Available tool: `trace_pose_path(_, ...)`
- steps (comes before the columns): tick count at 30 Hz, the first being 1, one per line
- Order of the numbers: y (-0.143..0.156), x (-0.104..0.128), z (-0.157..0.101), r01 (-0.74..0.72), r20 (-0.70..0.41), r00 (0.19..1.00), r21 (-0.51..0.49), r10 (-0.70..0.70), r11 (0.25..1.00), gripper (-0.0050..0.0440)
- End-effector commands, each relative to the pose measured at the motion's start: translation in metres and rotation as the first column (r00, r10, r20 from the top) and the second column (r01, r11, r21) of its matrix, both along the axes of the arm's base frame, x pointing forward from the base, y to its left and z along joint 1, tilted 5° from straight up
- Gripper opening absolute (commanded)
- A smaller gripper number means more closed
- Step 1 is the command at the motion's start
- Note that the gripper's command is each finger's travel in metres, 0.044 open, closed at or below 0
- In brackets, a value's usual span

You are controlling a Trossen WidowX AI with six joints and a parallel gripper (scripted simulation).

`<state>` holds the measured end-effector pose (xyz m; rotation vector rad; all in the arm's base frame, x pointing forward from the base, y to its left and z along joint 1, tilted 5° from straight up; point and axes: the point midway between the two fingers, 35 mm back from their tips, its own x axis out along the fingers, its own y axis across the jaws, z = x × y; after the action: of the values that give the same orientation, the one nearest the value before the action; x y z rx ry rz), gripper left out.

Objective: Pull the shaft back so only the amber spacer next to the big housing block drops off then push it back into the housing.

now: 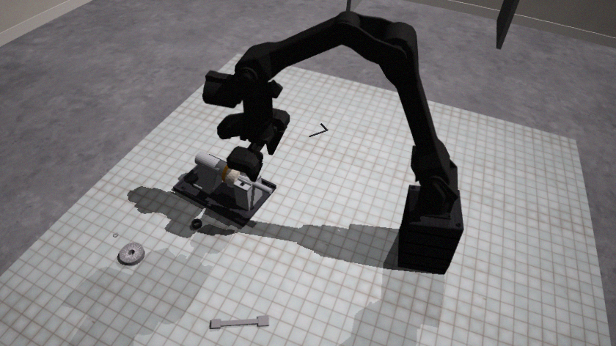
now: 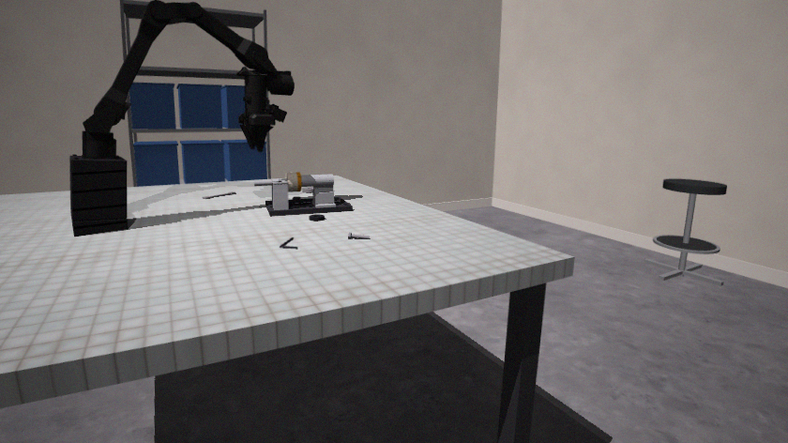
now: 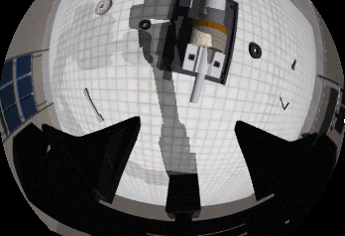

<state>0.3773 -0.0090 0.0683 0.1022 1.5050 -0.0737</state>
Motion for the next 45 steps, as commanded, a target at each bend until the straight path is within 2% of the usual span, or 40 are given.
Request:
trace_pose_path(1,-0.0189,0.0095,-0.0047,0.161,0.017,0.987,0.002,-0.161,0.987,0.044)
trace_pose_path(45,-0.0189,0.01,-0.0055,0.145,0.022,0.989,0.0,-0.145,0.989,0.044)
